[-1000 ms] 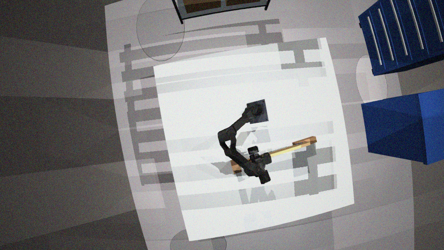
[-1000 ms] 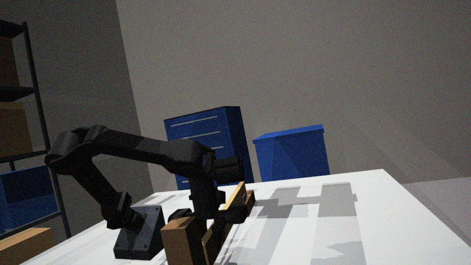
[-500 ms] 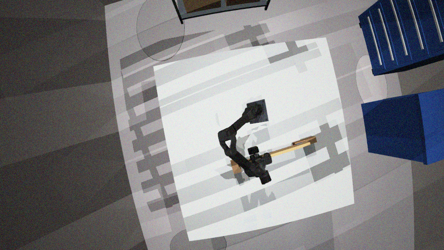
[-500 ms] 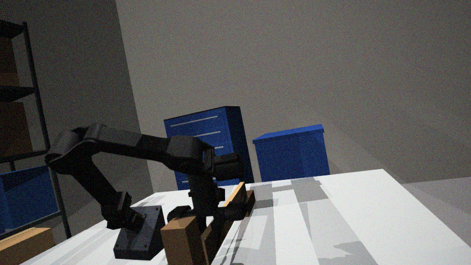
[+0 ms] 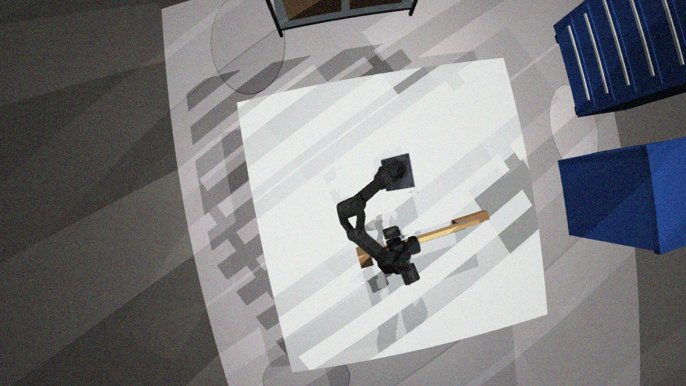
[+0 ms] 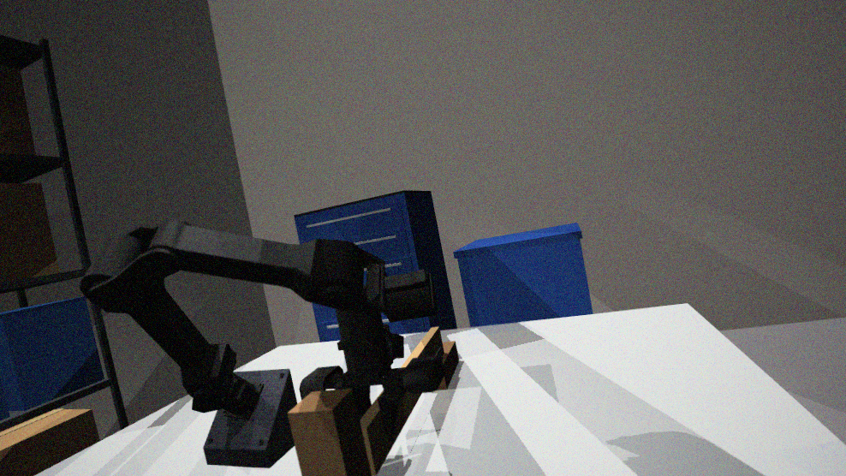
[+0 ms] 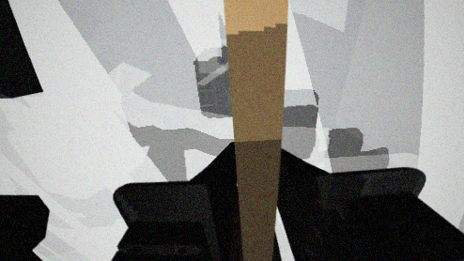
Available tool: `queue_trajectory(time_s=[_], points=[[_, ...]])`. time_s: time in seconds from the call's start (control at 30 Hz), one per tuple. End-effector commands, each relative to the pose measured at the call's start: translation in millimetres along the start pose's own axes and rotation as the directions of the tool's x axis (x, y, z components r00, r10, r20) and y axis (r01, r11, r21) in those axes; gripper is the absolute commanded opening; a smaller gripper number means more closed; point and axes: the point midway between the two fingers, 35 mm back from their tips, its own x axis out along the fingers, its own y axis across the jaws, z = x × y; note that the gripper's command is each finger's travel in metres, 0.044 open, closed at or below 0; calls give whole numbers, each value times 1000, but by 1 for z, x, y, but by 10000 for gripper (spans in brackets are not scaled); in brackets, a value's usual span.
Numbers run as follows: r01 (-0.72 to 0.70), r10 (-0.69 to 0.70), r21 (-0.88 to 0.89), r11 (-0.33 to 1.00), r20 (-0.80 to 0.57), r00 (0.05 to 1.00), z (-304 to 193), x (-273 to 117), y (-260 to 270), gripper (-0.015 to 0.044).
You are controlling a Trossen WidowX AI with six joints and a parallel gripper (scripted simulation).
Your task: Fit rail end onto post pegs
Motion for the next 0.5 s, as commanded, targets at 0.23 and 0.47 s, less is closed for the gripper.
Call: queue_trajectory(time_s=[0.23,0.47], points=[[5,-5,0,1000,12,1000,2,2,-1,0],[5,-5,0,1000,12,1000,2,0,0,0]])
